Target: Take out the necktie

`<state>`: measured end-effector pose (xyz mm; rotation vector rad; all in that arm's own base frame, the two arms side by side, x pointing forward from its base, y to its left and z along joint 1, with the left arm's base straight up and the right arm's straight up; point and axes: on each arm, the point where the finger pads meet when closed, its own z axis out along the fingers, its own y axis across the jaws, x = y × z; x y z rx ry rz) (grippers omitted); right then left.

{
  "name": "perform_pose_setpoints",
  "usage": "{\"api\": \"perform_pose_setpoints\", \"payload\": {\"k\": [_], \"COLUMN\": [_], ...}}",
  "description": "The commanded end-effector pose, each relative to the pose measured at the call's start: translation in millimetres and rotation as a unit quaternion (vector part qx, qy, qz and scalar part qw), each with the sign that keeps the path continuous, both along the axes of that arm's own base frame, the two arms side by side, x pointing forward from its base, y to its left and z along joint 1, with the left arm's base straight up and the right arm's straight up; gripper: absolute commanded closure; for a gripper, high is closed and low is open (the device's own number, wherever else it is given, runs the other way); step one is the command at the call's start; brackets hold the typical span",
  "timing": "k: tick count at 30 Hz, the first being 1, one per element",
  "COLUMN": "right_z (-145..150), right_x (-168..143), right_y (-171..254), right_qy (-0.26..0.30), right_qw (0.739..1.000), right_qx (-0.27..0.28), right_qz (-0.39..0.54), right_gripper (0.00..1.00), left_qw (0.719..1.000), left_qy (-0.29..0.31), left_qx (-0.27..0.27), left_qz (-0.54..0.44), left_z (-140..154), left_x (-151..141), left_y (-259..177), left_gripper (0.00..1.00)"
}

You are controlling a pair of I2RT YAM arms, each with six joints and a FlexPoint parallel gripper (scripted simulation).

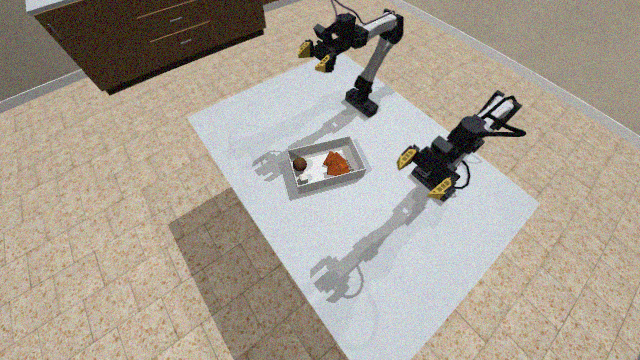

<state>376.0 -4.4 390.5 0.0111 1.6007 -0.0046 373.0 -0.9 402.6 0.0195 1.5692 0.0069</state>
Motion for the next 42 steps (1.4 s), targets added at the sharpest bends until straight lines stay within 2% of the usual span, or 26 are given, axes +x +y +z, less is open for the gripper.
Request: {"api": "perform_pose_setpoints", "payload": {"k": [1, 17, 18, 23, 34, 42], "right_z": [7.8, 7.8, 0.0, 0.0, 0.0, 0.0], "right_x": [-2.2, -2.2, 0.0, 0.0, 0.0, 0.0], "right_y": [-0.1, -0.1, 0.0, 0.0, 0.0, 0.0], "right_qy": [-0.011, -0.011, 0.000, 0.000, 0.000, 0.000], "right_qw": [1.000, 1.000, 1.000, 1.000, 1.000, 1.000], "right_qx": [-0.001, -0.001, 0.000, 0.000, 0.000, 0.000], "right_qz": [0.000, 0.000, 0.000, 0.000, 0.000, 0.000], "right_gripper": [0.00, 0.00, 0.00, 0.00, 0.00, 0.00], "left_qw": [1.000, 1.000, 1.000, 1.000, 0.998, 0.991], "left_qy": [-0.007, -0.007, 0.000, 0.010, 0.056, 0.123], "left_qx": [-0.001, -0.001, 0.000, -0.003, -0.019, -0.042], "left_qz": [0.000, 0.000, 0.000, 0.003, 0.019, 0.042], "left_z": [5.3, 5.3, -0.1, -3.2, -18.8, -41.3], "left_x": [-1.4, -1.4, 0.0, -0.4, -2.1, -4.6], "left_y": [0.1, 0.1, -0.1, -4.3, -24.8, -54.4], "left_gripper": [0.00, 0.00, 0.00, 0.02, 0.04, 0.06]}}
